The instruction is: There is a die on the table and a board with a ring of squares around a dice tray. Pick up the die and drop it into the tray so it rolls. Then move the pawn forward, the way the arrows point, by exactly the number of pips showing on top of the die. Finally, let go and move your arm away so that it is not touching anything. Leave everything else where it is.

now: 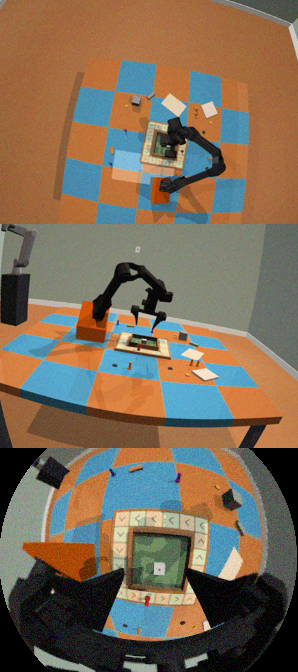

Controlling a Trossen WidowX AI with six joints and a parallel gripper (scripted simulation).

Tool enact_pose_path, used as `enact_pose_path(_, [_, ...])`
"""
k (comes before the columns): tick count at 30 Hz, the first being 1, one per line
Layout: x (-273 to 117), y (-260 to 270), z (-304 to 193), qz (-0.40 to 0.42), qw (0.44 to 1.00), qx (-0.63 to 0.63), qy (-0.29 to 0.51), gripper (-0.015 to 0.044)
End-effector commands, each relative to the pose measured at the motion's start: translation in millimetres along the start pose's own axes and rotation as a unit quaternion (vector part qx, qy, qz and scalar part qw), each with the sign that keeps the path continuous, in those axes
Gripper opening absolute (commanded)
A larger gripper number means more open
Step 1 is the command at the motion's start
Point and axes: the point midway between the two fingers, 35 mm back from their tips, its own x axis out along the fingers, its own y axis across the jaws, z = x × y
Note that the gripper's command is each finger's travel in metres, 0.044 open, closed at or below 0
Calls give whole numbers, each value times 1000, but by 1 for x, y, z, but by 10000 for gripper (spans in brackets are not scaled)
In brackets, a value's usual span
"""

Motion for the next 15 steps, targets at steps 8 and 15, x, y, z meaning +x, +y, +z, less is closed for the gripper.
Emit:
enact_pose_path(8, [3, 0, -17, -28, 988, 146, 45, 335])
enact_pose_path(15, [7, 10, -77, -68, 829, 553, 38, 200])
